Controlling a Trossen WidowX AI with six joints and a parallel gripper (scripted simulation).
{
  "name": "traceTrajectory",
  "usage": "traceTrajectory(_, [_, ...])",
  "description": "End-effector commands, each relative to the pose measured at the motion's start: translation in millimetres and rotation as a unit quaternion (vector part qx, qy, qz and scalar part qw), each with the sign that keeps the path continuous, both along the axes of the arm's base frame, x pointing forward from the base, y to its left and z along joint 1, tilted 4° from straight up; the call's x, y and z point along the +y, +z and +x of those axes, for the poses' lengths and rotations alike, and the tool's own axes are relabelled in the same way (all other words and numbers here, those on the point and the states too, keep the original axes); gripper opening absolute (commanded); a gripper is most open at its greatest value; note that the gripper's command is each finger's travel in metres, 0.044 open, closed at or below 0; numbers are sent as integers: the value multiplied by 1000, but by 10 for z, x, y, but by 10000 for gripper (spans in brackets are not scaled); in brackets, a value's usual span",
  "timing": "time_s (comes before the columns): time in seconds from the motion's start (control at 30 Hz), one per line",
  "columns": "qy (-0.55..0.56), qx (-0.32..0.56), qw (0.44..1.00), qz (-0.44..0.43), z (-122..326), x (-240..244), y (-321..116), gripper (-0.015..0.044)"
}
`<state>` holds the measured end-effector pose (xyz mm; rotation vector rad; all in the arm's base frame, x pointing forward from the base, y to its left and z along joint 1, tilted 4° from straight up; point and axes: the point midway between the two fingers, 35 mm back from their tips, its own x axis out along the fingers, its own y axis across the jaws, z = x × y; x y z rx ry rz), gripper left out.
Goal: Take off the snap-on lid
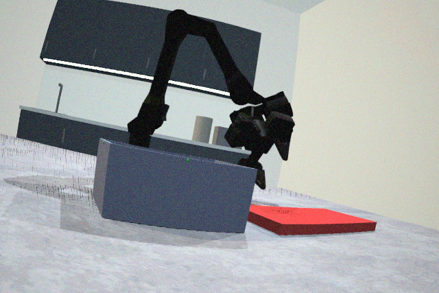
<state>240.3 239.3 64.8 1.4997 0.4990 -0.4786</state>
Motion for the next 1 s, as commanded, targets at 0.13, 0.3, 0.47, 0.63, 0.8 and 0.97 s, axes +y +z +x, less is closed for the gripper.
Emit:
traceTrajectory(0.13, [-1,-4,1000,7,-58,23,184,440])
traceTrajectory(0.3, [-1,-4,1000,7,-101,23,274,440])
traceTrajectory(0.47, [-1,-4,1000,7,-143,22,365,440])
traceTrajectory(0.63, [-1,-3,1000,7,-186,22,455,440])
traceTrajectory(0.8, [-1,-3,1000,7,-228,21,546,440])
traceTrajectory(0.97, [-1,-3,1000,7,-265,21,623,440])
